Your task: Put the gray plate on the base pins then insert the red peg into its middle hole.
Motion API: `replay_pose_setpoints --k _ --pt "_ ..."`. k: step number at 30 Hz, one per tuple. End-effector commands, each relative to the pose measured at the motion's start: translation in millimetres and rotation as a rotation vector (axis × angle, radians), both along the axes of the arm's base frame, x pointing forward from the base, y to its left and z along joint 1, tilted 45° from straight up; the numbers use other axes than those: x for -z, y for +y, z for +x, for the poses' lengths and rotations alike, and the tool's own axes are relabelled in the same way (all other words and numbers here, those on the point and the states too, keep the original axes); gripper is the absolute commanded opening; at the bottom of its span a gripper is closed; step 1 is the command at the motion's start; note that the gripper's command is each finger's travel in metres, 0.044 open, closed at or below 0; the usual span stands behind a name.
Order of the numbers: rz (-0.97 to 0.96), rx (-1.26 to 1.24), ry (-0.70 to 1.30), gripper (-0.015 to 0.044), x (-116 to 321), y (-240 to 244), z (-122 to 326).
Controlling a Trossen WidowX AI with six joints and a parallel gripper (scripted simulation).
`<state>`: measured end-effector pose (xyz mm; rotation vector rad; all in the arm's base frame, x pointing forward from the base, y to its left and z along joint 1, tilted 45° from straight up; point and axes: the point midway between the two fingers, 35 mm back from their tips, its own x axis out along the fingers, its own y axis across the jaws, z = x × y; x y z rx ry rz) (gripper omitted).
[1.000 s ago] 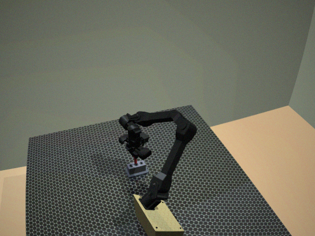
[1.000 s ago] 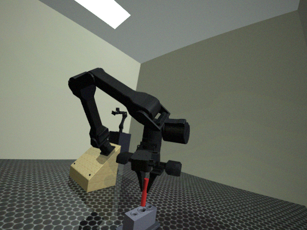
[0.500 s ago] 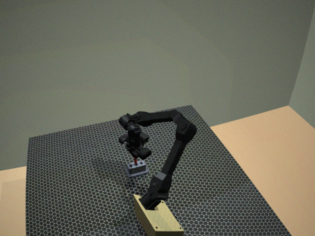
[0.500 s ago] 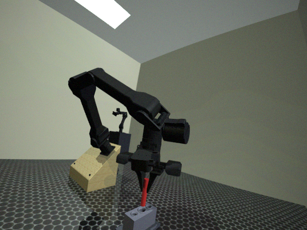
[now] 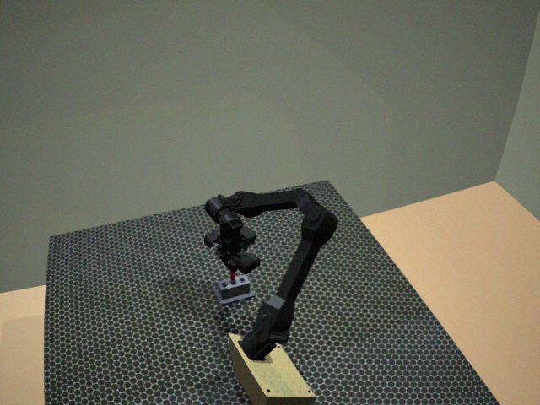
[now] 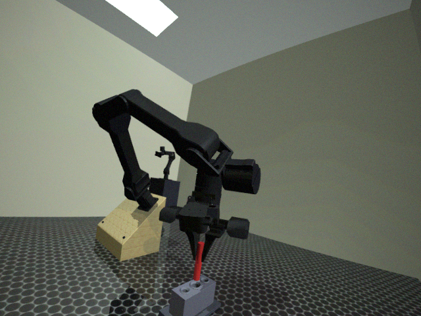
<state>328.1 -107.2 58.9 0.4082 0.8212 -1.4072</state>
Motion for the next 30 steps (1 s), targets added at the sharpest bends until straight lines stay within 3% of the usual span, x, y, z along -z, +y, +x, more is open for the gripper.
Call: replay_pose_setpoints --k 1,30 --pt "-0.001 -0.003 0.005 0.0 2.2 -2.4 -0.5" --pt "-0.001 -0.003 -0.001 0.0 11.4 -11.7 -0.2"
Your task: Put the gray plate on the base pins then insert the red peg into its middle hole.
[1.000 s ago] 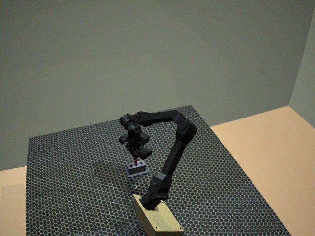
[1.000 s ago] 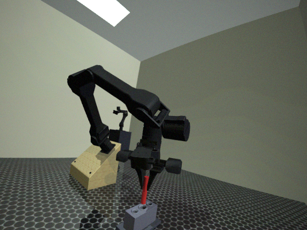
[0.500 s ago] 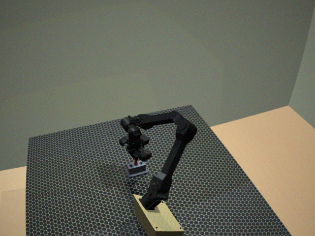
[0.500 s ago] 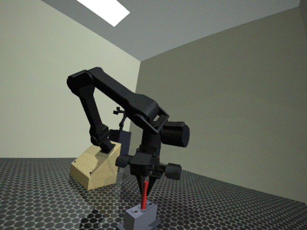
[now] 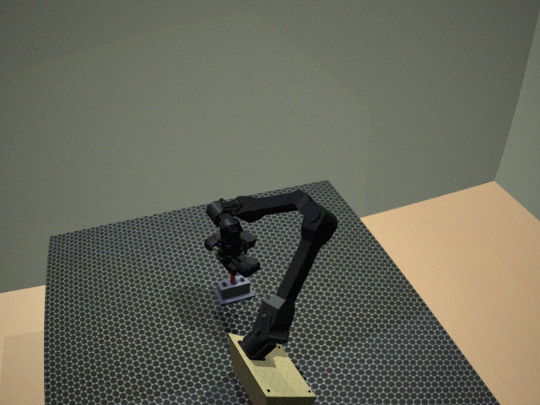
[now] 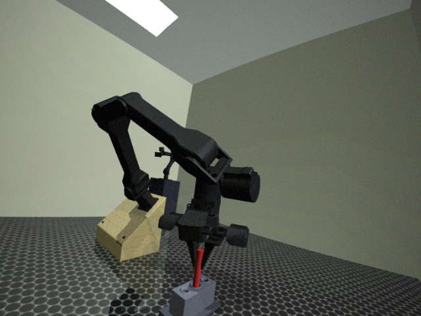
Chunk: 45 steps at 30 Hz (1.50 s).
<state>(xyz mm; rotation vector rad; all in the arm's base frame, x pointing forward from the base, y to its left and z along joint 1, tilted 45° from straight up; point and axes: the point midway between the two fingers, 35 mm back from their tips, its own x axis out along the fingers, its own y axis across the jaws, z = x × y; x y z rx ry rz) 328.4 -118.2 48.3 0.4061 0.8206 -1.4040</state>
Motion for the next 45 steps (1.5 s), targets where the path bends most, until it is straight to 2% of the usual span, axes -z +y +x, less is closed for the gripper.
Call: replay_pose_setpoints --k 1,17,23,45 --pt "0.0 0.001 0.0 0.0 1.0 -0.7 -0.7" --pt "0.0 0.003 -0.005 0.0 1.5 -1.0 -1.0" --pt "0.0 0.003 -0.005 0.015 1.5 -1.0 -1.0" --pt "-0.005 -0.002 0.008 0.015 -4.1 8.6 -0.7"
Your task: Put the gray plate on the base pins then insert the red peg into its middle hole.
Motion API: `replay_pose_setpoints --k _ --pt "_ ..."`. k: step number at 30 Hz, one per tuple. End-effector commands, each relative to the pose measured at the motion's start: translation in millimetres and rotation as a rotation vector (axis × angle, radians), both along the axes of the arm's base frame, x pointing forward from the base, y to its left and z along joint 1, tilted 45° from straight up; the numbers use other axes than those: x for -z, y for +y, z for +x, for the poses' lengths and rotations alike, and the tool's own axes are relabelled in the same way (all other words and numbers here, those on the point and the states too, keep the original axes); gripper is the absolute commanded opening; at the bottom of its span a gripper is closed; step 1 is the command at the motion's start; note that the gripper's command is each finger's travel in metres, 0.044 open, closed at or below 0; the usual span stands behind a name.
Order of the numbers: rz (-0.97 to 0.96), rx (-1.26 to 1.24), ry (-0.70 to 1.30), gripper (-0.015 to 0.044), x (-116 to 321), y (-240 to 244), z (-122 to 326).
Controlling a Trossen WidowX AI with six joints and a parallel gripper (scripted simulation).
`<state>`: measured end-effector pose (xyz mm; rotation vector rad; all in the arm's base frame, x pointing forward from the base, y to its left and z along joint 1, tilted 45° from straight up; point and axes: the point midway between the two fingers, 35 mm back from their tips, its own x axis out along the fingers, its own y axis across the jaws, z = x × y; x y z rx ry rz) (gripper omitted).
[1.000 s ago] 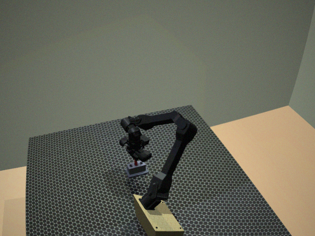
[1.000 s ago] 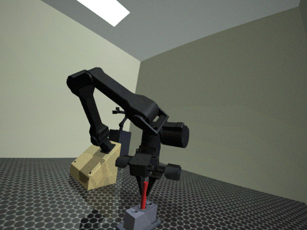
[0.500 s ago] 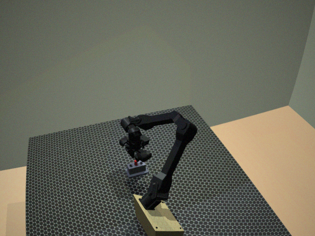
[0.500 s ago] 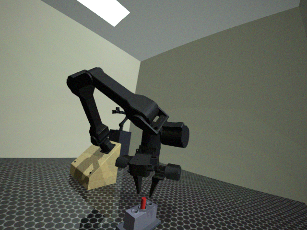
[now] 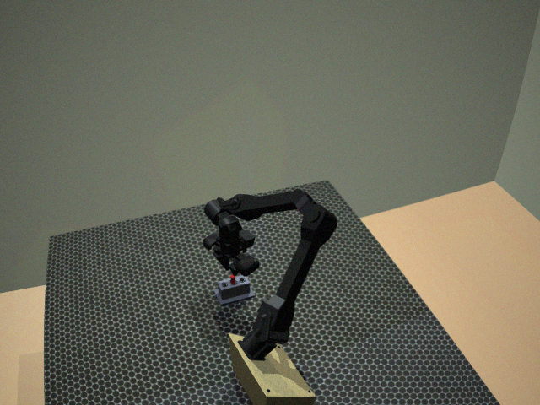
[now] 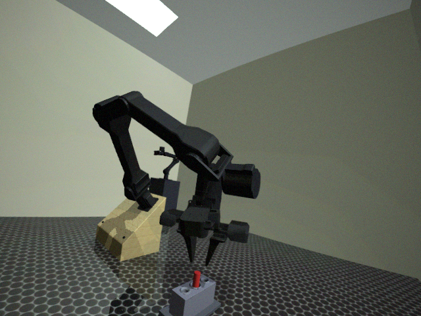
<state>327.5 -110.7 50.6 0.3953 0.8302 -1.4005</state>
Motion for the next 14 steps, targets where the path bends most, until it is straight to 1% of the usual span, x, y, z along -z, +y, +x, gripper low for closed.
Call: replay_pose_setpoints --k 1,14 --pt "-0.005 0.005 -0.003 0.015 -2.3 2.0 0.2" --pt "-0.004 0.005 -0.003 0.015 -7.4 13.1 0.1"
